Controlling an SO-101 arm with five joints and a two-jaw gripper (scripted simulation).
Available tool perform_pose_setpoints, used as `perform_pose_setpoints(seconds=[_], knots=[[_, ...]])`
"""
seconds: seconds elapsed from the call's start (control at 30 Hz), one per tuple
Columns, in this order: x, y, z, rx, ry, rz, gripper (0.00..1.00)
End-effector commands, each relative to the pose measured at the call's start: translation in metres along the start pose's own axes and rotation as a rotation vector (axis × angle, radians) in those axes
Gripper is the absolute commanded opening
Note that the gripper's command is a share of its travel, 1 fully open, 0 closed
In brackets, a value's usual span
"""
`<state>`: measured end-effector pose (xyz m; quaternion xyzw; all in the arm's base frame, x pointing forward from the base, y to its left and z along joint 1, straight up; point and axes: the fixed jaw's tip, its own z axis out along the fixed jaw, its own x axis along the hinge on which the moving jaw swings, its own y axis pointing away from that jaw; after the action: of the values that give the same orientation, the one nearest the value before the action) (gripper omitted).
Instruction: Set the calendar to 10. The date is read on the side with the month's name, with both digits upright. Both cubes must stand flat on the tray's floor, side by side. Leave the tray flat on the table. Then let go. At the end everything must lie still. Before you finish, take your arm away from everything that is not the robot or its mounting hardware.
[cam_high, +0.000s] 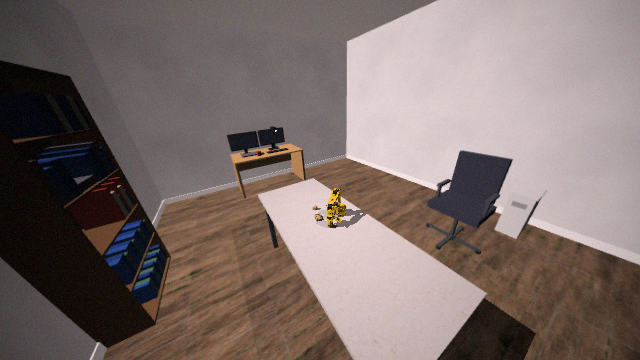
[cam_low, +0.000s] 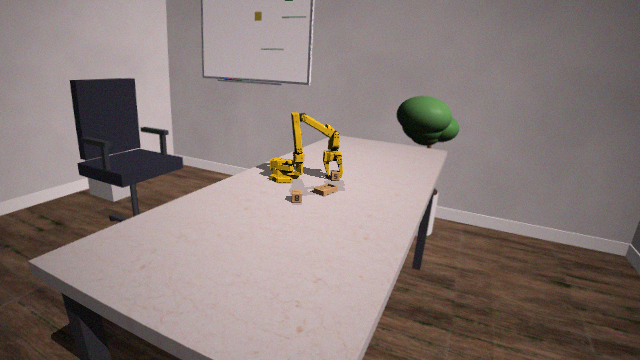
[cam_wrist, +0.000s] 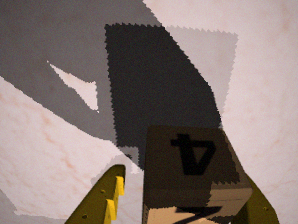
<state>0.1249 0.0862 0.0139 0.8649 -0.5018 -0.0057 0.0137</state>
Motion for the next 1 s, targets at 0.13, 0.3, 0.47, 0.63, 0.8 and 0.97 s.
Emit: perform_pose_setpoints(seconds=[0.13, 0.3, 0.47, 0.63, 0.8, 0.97], knots=[[0.0003, -0.0115, -0.0053, 0.046, -0.005, -0.005, 0.21], [0.0003, -0.0124, -0.0053, 0.046, -0.005, -0.005, 0.19], [0.0003, -0.0133, -0.0053, 0.046, -0.005, -0.005, 0.18], [0.0003, -0.0136, -0.0053, 0.046, -0.005, -0.005, 0.17], [0.0003, -0.0136, -0.0053, 0.046, -0.005, -0.005, 0.17], [0.0003, -0.0136, -0.0053, 0.046, -0.005, -0.005, 0.12]])
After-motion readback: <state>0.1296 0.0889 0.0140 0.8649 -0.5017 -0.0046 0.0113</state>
